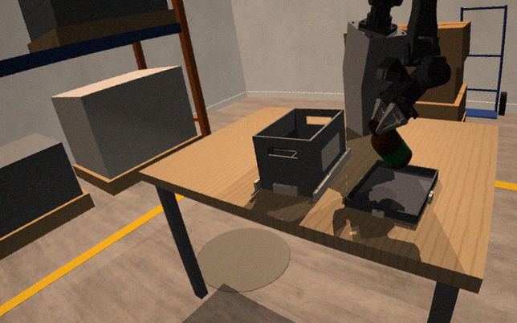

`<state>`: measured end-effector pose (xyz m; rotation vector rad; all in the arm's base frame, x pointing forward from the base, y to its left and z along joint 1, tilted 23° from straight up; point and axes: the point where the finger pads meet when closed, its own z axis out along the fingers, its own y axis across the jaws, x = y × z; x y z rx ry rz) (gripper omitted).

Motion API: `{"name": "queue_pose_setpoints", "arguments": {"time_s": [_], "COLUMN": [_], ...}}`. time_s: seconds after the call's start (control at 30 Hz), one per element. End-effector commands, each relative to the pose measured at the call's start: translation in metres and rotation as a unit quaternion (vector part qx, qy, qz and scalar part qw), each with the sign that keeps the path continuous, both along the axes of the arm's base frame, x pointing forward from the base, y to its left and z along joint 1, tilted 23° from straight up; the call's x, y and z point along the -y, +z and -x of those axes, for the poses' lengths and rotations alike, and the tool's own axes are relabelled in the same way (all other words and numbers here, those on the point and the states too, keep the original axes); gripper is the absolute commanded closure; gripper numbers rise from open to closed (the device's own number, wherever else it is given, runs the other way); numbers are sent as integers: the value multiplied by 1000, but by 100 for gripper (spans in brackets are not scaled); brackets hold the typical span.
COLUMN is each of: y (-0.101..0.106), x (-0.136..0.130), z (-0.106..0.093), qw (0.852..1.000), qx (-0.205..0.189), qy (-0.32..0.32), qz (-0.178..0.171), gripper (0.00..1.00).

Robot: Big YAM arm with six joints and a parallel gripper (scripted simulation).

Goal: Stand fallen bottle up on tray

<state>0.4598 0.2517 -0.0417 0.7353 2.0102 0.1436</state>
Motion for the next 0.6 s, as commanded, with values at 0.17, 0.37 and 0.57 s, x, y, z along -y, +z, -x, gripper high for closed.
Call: {"name": "queue_pose_setpoints", "arguments": {"time_s": [0.17,0.37,0.57], "y": [0,0,6], "x": [-10,-10,-11], "z": [1,2,1], "qw": [1000,999,998], "qx": [23,38,52], "qy": [3,-4,-10], "qz": [9,17,17], "gripper": [100,100,100]}}
